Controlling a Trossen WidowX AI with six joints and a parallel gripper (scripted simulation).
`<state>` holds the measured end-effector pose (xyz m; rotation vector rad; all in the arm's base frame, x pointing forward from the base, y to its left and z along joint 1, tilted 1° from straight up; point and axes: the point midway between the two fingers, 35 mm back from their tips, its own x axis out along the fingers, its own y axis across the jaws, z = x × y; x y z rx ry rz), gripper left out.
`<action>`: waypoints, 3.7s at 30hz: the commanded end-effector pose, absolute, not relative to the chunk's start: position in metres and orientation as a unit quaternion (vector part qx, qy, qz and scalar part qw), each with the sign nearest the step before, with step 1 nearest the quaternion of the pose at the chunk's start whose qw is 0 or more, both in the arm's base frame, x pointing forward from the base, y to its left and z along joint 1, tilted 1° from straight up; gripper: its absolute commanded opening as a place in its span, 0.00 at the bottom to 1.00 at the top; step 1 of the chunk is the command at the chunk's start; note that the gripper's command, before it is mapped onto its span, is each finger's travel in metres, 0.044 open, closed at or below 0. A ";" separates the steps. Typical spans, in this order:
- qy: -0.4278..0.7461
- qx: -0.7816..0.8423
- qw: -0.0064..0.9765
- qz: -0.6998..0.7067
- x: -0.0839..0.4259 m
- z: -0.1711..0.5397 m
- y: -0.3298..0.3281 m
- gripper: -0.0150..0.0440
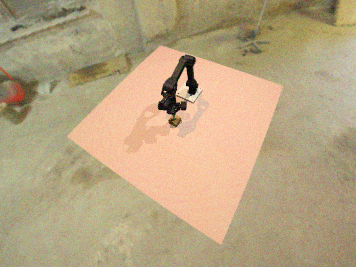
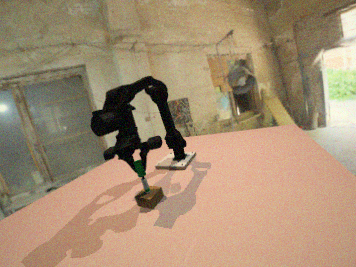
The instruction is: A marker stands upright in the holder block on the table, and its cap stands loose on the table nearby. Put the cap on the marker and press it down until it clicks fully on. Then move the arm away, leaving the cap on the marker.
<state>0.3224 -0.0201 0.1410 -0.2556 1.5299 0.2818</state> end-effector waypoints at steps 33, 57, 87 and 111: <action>0.688 -0.117 0.705 0.127 0.322 0.097 -0.019 0.25; 0.689 -0.116 0.704 0.128 0.324 0.141 -0.020 1.00; 0.699 0.056 0.712 -0.042 0.320 0.164 -0.021 0.25; 0.699 0.056 0.712 -0.042 0.321 0.144 -0.020 0.25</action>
